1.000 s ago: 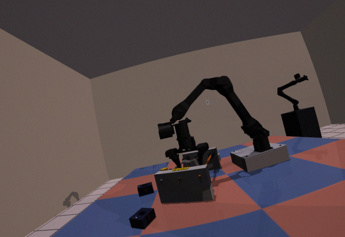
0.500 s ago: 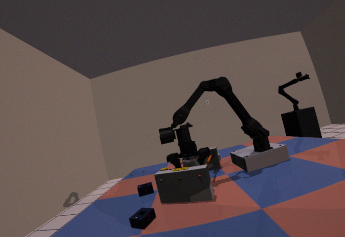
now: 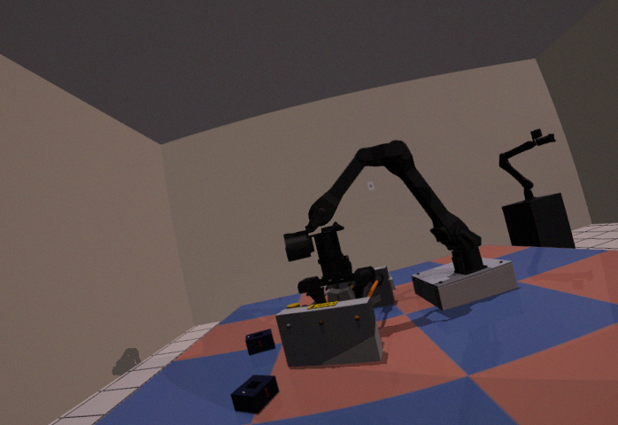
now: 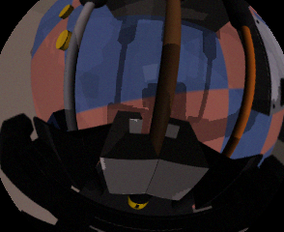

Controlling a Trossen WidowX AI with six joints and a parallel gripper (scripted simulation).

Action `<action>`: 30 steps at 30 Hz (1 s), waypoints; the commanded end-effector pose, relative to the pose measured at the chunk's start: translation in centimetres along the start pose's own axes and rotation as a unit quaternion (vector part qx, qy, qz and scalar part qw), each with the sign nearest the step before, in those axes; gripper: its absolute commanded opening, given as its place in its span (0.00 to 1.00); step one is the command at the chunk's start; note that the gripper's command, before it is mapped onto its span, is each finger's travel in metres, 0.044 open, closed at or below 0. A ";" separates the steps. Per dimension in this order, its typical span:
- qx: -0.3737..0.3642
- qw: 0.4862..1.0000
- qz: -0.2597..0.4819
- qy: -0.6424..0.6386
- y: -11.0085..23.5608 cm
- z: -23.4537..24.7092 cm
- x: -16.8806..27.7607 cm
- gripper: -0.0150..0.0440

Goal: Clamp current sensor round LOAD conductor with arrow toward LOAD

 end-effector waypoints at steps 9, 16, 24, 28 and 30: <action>-0.001 1.000 0.000 0.000 0.1 0.0 0.0 0.70; -0.001 1.000 0.000 0.000 0.1 0.0 0.0 0.38; -0.001 1.000 0.000 0.000 0.1 0.0 0.0 0.25; -0.001 1.000 0.000 0.000 0.1 0.0 0.0 0.25; -0.001 1.000 0.000 0.000 0.1 0.0 0.0 0.25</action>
Point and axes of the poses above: the point midway between the two fingers, 35 mm back from their tips, its own y axis back along the fingers, its own z axis across the jaws, x = y × z, the point moved 5 cm from there along y, back along the fingers, and after that the axes turned 2 degrees about y, right-handed, at the moved point
